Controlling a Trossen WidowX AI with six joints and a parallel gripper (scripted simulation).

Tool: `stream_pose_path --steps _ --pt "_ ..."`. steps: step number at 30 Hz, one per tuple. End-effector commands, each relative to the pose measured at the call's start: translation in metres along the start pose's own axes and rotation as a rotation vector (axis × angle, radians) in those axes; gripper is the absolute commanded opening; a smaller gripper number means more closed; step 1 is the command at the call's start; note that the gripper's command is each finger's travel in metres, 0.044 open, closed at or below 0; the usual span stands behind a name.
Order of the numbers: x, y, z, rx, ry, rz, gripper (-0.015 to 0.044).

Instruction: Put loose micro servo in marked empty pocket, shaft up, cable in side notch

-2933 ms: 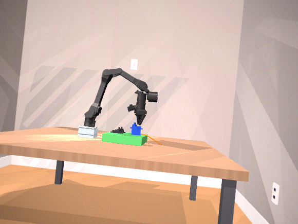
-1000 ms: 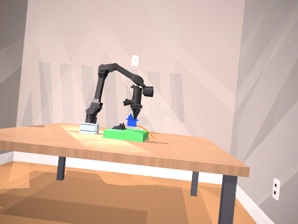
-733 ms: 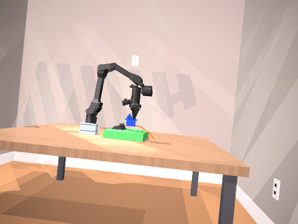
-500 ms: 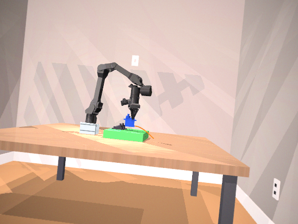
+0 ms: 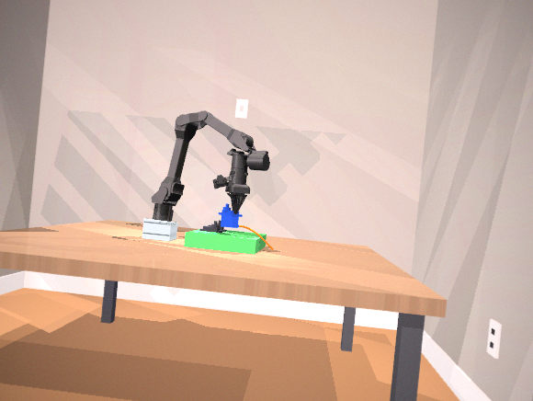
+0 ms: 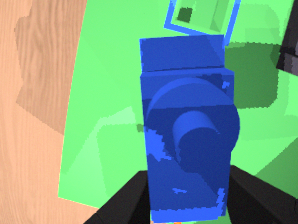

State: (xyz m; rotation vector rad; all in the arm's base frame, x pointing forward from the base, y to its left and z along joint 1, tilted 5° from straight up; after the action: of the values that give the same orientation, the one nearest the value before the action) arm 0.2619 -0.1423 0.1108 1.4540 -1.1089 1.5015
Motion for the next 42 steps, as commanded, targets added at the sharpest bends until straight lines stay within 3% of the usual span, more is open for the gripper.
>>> stream_pose_path --steps 1,42 --pt "0.0011 -0.0001 0.0011 0.098 0.000 0.005 0.0000" --pt "0.0013 -0.0002 0.0011 1.524 0.004 0.004 0.0000"
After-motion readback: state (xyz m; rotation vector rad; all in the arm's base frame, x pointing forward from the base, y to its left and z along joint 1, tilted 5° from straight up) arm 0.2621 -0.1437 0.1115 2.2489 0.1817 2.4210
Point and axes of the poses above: the point midway between the two fingers, 35 mm back from their tips, its own x axis back along the fingers, its own z axis across the jaws, y = z × x, the point moved 1 cm from there along x, back along the fingers, and after that the axes turned 13 degrees about x, right-handed, at the moved point
